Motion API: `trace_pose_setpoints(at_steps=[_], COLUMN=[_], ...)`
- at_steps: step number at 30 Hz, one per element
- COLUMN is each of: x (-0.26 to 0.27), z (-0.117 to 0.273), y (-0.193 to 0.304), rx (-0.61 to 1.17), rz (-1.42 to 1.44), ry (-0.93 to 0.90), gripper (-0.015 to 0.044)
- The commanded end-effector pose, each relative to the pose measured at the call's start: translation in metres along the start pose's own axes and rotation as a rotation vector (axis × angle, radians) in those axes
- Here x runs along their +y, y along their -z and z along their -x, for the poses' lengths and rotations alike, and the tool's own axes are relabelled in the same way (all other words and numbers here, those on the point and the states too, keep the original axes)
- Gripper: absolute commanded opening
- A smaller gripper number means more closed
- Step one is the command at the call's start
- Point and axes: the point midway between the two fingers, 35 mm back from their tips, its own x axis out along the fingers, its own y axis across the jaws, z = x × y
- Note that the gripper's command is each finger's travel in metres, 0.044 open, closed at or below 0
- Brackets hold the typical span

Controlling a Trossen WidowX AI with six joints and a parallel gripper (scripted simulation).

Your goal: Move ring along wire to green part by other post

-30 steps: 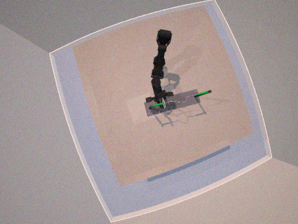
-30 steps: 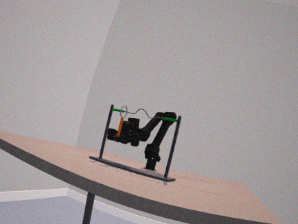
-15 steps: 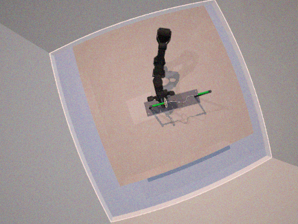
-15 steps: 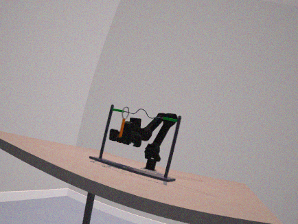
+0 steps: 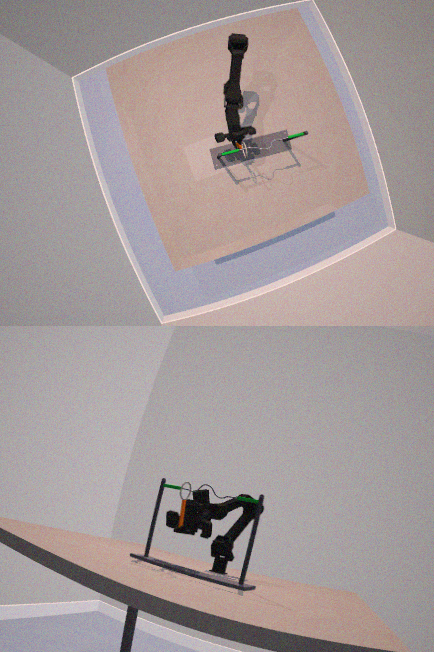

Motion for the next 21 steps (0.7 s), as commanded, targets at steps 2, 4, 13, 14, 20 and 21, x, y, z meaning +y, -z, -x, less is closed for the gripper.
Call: trace_pose_setpoints(at_steps=[2,4,13,14,20,21], x=[0.003,0.005,0.020,0.023,0.041,0.044], z=[0.015,0.020,0.039,0.041,0.054,0.056], y=[-0.003,-0.003,-0.002,-0.002,-0.005,-0.005], rx=[0.082,0.115,0.263,0.280,0.377,0.393], rz=[0.020,0.019,-0.030,-0.041,-0.132,-0.148], ry=[0.027,0.036,0.063,0.065,0.062,0.059], gripper=[-0.0150,-0.0150,-0.0150,-0.0150,-0.0150,-0.0150])
